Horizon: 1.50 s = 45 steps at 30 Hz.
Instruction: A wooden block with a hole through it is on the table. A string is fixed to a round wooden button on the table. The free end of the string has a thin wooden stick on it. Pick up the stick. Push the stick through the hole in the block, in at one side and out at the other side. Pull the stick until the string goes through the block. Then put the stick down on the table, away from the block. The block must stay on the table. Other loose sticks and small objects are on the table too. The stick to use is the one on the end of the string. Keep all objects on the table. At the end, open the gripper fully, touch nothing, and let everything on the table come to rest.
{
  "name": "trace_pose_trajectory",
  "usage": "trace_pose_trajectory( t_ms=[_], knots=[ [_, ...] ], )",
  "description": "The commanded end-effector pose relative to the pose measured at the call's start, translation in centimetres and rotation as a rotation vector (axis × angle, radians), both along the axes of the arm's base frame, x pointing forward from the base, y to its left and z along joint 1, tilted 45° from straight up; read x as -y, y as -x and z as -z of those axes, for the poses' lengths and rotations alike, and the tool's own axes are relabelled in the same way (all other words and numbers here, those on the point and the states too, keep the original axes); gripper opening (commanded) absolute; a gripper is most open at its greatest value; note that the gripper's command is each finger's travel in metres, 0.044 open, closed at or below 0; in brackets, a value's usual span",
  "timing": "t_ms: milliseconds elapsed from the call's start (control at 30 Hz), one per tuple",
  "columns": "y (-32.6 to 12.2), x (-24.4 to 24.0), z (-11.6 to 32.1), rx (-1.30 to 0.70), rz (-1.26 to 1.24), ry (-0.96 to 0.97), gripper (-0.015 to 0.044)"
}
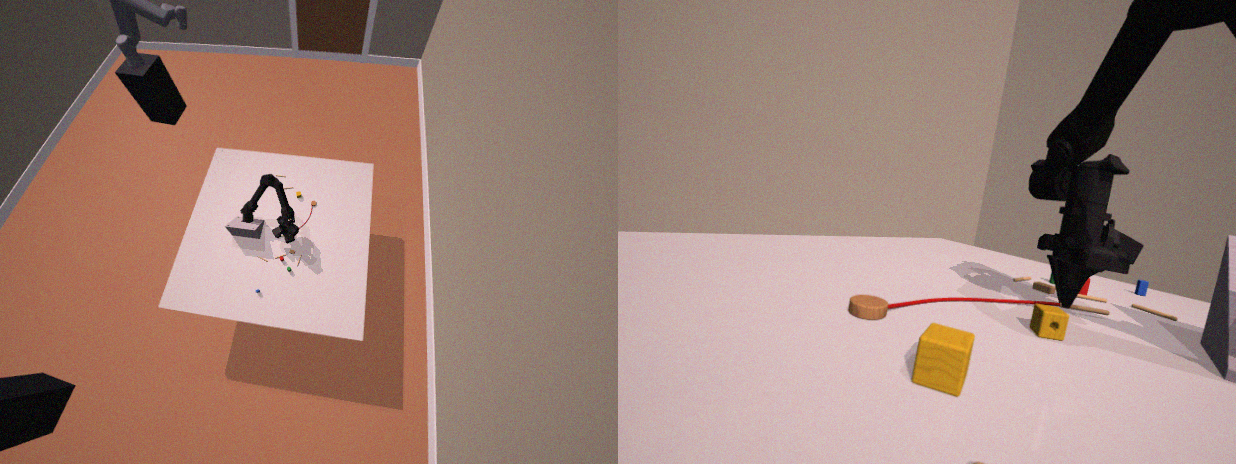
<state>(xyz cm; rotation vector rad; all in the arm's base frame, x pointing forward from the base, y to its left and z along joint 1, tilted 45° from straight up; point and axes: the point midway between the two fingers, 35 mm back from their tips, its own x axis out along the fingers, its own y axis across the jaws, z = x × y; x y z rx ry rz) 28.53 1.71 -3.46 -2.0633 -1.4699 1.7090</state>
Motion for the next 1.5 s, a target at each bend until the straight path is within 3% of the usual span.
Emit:
trace_pose_trajectory(
  t_ms=[0,1467],
  knots=[
    [-0.4,0.6,-0.5,0.012,-0.003,0.006,0.0000],
    [-0.4,3.4,-3.4,0.001,0.001,0.001,0.0000]
  ],
)
